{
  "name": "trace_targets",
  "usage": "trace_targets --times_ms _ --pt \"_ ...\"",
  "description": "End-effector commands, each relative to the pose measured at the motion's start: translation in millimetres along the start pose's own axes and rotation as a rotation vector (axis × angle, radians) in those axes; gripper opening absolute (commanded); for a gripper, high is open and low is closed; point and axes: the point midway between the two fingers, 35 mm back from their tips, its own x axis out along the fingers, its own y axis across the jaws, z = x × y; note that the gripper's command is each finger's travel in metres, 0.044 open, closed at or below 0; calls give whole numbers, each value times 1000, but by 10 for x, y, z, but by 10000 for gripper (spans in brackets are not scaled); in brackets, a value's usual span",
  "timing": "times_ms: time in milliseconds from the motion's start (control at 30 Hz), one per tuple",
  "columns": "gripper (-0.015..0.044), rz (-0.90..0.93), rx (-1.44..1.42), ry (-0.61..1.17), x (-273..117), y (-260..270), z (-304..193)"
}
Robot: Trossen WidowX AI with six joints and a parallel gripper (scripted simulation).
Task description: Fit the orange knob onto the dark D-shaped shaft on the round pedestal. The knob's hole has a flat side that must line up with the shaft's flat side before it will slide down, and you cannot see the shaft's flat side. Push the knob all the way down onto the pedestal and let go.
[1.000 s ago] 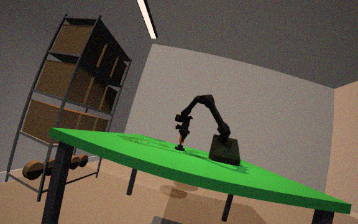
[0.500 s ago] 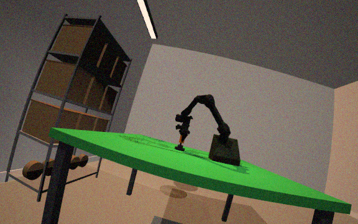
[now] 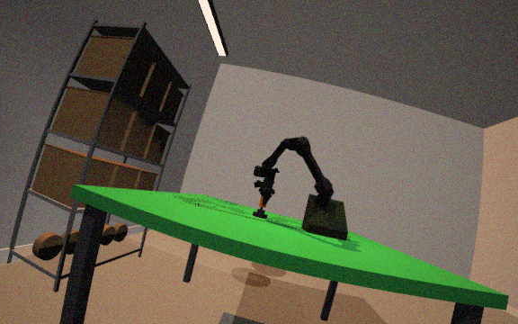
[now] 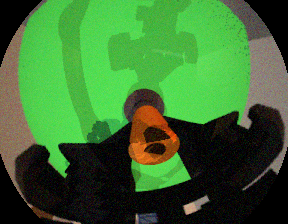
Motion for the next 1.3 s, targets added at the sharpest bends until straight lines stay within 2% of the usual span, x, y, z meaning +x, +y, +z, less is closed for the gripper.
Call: trace_targets --times_ms 0,1267 --pt "0 2 -8 -3 3 3 9" --pt "0 2 -8 -3 21 1 20"
